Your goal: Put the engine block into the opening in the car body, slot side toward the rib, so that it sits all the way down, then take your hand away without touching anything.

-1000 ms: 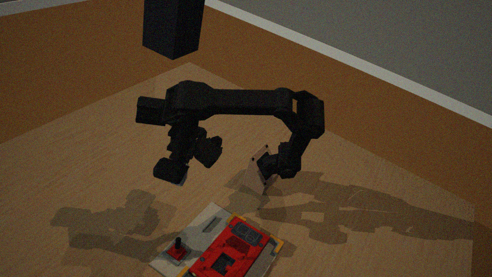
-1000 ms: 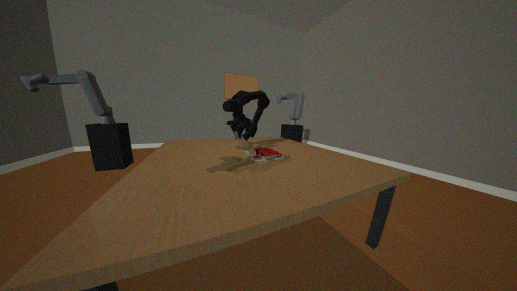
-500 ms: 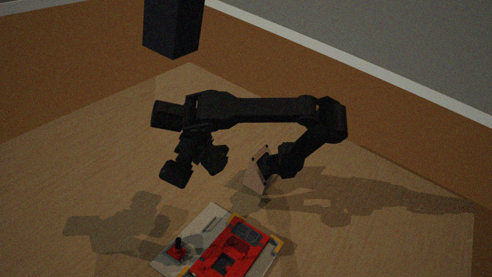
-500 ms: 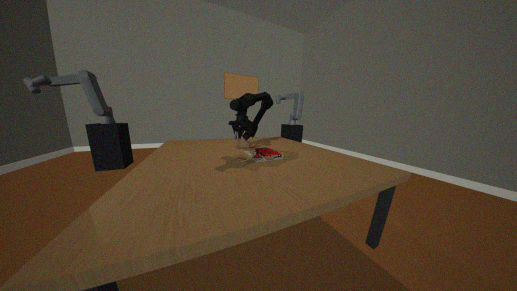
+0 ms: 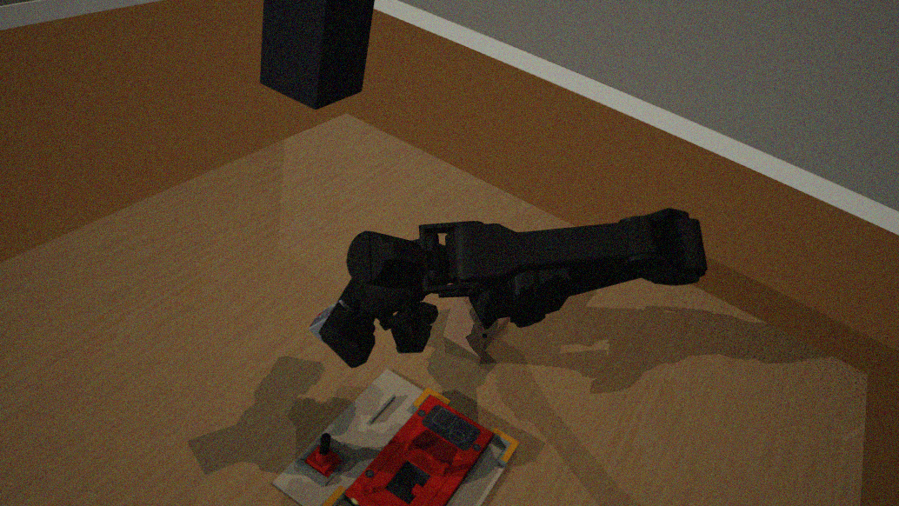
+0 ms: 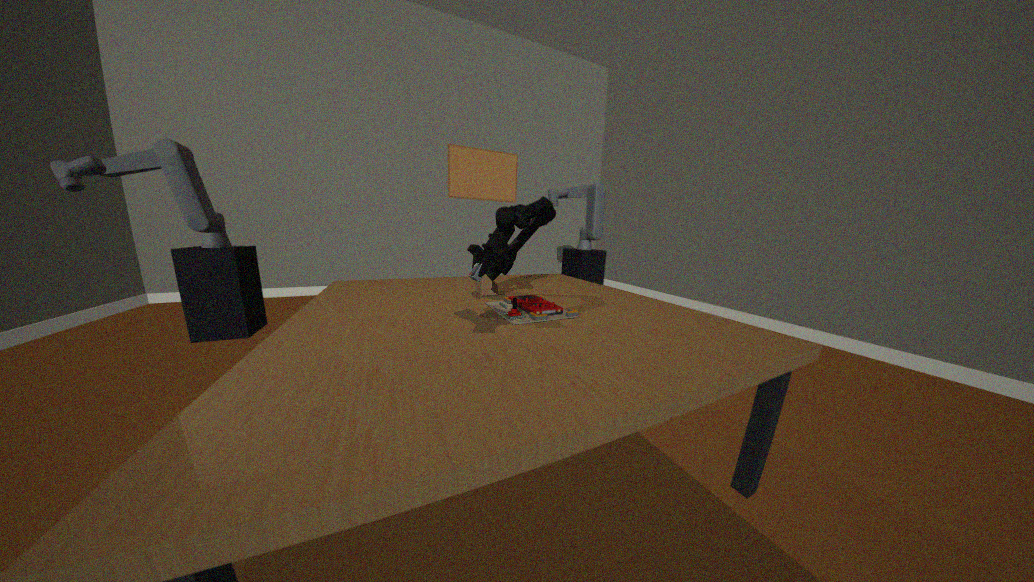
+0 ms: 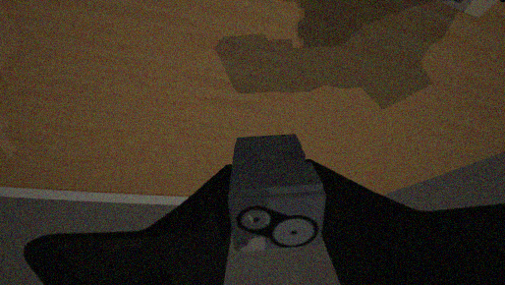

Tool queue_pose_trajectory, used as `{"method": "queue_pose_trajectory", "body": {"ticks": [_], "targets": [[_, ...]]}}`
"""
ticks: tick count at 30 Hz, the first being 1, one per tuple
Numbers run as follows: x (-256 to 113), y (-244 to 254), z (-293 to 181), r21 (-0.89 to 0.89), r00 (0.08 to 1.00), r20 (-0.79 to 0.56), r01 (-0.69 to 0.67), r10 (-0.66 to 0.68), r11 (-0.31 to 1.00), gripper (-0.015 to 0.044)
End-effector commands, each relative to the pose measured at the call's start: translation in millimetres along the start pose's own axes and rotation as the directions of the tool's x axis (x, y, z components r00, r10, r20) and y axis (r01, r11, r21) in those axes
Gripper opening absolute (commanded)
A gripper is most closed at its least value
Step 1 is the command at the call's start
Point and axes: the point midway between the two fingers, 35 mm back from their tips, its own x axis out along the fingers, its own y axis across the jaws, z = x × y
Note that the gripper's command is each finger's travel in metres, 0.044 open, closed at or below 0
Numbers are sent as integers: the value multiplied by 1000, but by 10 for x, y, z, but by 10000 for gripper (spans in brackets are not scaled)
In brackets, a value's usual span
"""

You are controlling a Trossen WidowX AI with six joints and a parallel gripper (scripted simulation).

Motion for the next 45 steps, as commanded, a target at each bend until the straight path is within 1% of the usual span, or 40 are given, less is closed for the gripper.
{"method": "queue_pose_trajectory", "body": {"ticks": [1, 11, 45], "targets": [[-17, 4, 15, 9, 998, -66, 12, -11, 1000, 0], [208, -1, 190, 9, 998, -69, 13, -13, 1000, 0], [684, -10, 572, 10, 998, -66, 15, -14, 1000, 0]]}}
